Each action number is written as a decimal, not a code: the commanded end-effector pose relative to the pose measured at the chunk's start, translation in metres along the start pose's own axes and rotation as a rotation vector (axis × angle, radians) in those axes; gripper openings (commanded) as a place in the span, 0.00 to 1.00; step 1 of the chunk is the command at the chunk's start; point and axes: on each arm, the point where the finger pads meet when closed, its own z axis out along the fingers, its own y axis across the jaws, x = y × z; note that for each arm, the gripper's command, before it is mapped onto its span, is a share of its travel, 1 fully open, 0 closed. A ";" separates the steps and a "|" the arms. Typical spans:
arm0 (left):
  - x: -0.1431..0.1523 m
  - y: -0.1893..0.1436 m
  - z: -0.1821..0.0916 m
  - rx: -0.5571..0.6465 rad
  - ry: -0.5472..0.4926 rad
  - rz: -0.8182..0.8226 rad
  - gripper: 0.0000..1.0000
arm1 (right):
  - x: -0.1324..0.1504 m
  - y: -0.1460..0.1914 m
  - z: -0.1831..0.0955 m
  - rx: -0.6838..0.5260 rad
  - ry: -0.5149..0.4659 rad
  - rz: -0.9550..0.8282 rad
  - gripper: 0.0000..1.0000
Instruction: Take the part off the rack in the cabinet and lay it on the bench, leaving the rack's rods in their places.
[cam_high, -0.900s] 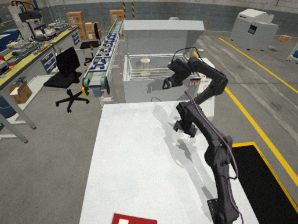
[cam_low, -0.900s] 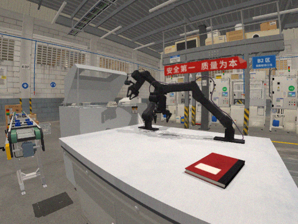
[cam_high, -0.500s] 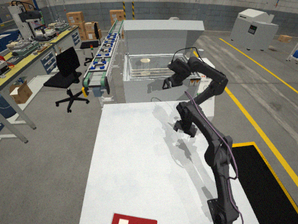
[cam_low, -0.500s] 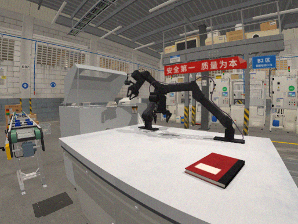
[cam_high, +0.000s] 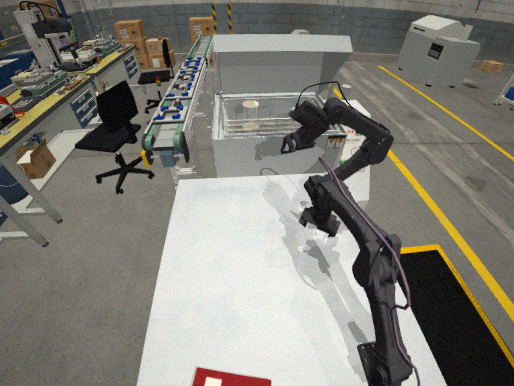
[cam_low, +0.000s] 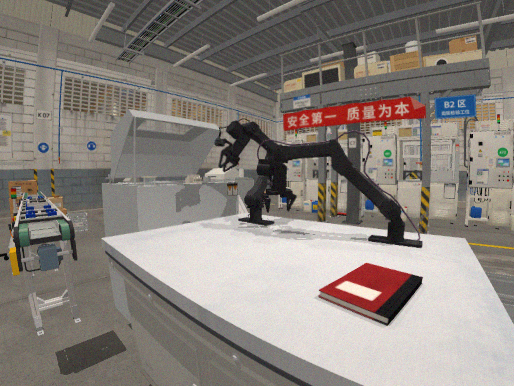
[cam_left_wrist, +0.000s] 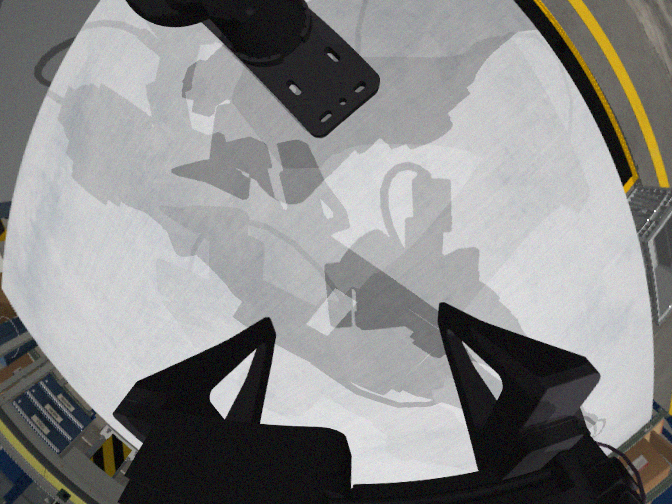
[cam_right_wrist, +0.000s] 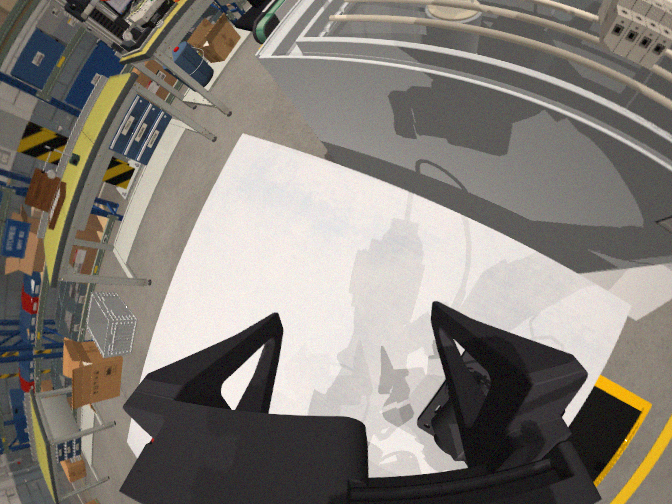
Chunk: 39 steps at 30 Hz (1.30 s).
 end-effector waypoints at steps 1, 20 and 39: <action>-0.004 0.000 -0.008 -0.010 -0.021 0.002 1.00 | -0.005 0.001 -0.004 -0.007 -0.021 0.003 0.92; 0.033 0.060 -0.051 -0.181 -0.126 -0.209 1.00 | -0.038 0.016 0.019 -0.015 -0.063 0.028 0.92; 0.119 0.123 -0.127 -0.421 -0.267 -0.513 1.00 | -0.094 0.004 0.049 0.030 -0.158 0.092 0.92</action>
